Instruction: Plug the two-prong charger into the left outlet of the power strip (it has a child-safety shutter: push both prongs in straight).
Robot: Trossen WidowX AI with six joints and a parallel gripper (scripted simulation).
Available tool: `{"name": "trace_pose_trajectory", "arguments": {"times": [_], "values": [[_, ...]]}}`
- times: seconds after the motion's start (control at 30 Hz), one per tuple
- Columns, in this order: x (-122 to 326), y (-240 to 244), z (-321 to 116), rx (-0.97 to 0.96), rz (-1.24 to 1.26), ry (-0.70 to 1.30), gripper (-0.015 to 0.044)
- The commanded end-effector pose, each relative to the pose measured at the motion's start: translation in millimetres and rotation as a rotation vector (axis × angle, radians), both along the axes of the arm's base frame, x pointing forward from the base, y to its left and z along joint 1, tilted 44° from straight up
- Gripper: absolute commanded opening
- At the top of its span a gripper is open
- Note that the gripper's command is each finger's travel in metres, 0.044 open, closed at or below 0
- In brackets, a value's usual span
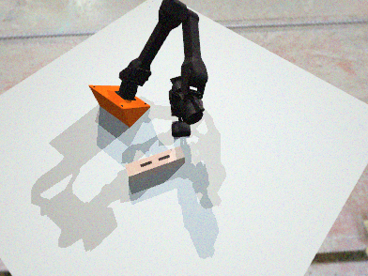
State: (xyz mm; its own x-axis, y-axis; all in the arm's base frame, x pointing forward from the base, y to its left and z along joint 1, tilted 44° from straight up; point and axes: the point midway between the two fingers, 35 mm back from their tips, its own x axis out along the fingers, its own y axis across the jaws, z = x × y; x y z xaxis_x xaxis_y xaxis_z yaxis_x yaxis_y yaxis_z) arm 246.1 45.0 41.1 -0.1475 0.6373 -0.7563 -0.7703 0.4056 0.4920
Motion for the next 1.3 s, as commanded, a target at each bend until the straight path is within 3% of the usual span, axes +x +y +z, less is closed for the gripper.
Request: {"name": "trace_pose_trajectory", "arguments": {"times": [0.0,0.6,0.97,1.2,1.27], "values": [[-2,5,-5,0.005,-0.004,0.006,0.044],[-6,23,-23,0.008,-0.004,0.006,0.044],[-4,21,-21,0.003,0.001,0.0,0.0151],[-4,21,-21,0.003,0.001,0.0,0.0105],[-3,19,-20,0.002,0.001,0.0,0.0052]]}}
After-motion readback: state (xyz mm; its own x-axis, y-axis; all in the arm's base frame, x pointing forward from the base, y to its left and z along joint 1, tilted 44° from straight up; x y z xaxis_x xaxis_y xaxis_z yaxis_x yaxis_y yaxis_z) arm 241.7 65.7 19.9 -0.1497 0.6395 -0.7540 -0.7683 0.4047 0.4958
